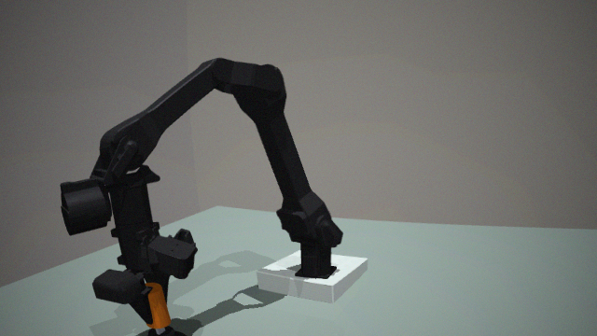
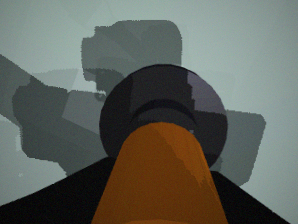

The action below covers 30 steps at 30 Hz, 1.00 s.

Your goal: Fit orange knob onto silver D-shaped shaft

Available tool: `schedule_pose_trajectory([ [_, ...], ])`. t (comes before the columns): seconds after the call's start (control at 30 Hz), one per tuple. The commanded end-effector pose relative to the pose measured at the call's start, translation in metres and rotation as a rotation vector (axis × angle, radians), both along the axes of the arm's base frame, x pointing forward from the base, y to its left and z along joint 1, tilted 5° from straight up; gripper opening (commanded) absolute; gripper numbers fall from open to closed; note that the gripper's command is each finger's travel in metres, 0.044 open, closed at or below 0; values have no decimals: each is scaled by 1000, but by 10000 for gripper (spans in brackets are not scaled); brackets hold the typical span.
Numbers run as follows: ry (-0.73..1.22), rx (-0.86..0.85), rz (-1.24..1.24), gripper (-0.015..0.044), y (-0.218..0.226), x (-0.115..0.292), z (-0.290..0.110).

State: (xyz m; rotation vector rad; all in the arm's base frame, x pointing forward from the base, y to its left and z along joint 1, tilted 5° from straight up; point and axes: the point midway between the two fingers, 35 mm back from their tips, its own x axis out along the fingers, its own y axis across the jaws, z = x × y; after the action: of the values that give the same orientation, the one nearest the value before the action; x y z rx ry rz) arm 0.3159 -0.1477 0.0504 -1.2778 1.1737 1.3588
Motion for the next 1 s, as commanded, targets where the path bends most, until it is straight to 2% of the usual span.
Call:
schedule_pose_trajectory([
  [0.0,-4,-1,28,0,0,1,3],
  [0.2,-5,9,212,0,-1,2,2],
  [0.97,-5,10,225,0,0,1,-3],
])
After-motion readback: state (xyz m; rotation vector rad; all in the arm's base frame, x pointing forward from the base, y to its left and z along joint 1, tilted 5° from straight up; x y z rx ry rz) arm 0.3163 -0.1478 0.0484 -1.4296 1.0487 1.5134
